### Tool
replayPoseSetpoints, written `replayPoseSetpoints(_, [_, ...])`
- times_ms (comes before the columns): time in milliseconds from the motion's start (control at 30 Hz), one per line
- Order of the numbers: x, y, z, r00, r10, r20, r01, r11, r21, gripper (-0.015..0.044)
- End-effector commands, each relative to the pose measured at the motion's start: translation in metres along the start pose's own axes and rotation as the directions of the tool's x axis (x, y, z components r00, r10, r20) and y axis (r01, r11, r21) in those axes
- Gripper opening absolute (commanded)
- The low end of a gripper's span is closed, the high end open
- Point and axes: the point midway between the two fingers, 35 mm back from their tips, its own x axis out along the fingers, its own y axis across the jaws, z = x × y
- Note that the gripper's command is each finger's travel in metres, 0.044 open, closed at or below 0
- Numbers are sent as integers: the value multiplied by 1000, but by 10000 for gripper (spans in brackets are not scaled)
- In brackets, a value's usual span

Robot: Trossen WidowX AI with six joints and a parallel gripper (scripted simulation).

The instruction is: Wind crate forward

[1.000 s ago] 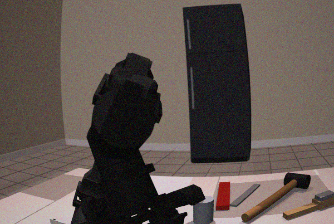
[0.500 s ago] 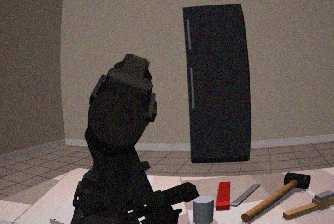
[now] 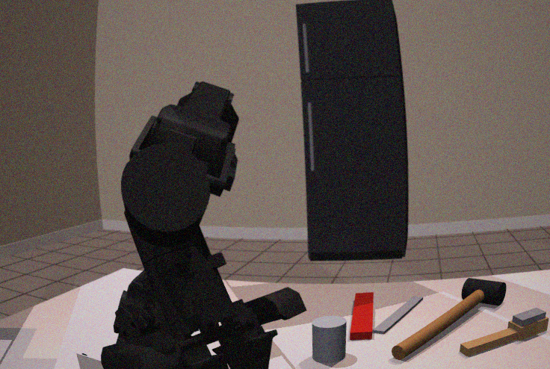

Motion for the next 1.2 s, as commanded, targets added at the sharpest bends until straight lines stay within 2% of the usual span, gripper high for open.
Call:
replayPoseSetpoints(0, [-3, 0, 14, 1000, -2, 21, 2, 1000, 23, 0])
replayPoseSetpoints(1167, [-20, 8, 51, 1000, -1, 23, 1, 1000, 24, 0])
